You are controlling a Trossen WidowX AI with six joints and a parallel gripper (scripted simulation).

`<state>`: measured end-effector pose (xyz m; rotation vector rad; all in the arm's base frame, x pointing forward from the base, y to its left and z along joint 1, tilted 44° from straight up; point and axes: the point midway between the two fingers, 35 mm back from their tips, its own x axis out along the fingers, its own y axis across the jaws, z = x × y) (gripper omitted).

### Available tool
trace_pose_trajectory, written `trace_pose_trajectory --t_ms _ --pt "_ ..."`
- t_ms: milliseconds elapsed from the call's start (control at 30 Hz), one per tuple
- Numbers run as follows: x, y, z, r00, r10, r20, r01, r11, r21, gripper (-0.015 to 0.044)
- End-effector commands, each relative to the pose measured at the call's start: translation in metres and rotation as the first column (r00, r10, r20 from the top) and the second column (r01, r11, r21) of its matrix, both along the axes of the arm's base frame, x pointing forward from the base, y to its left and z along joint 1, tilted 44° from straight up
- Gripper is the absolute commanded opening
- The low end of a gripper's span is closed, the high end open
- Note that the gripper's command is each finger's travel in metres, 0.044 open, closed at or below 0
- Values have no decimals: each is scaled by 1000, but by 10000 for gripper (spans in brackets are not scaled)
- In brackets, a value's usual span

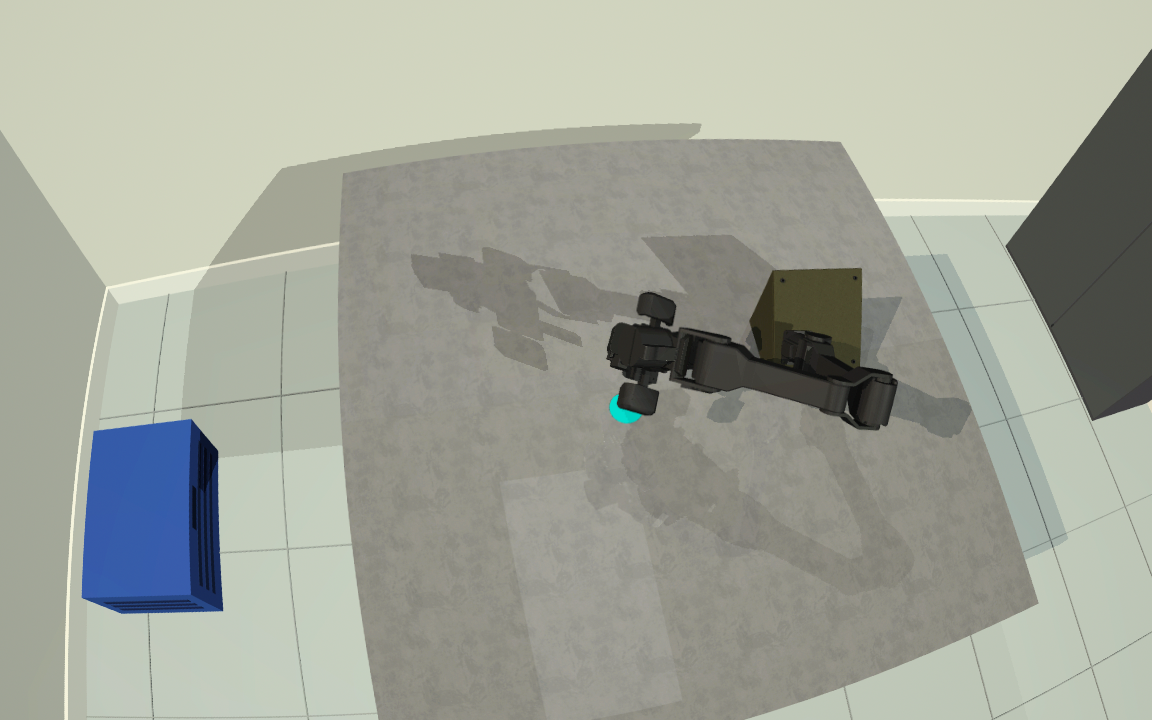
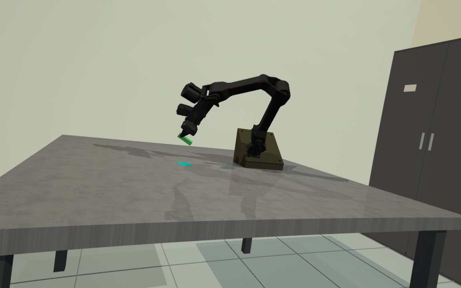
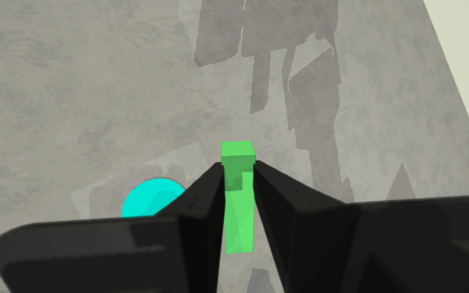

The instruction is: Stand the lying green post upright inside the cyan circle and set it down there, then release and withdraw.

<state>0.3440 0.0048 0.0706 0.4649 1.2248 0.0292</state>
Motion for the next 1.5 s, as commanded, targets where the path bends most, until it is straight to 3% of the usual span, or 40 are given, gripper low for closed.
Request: trace_pose_trajectory --t_ms 0,1467 --pt "-1 1 -2 1000 -17 16 17 1000 -12 23" --pt "0 4 3 953 -158 260 179 982 -61 23"
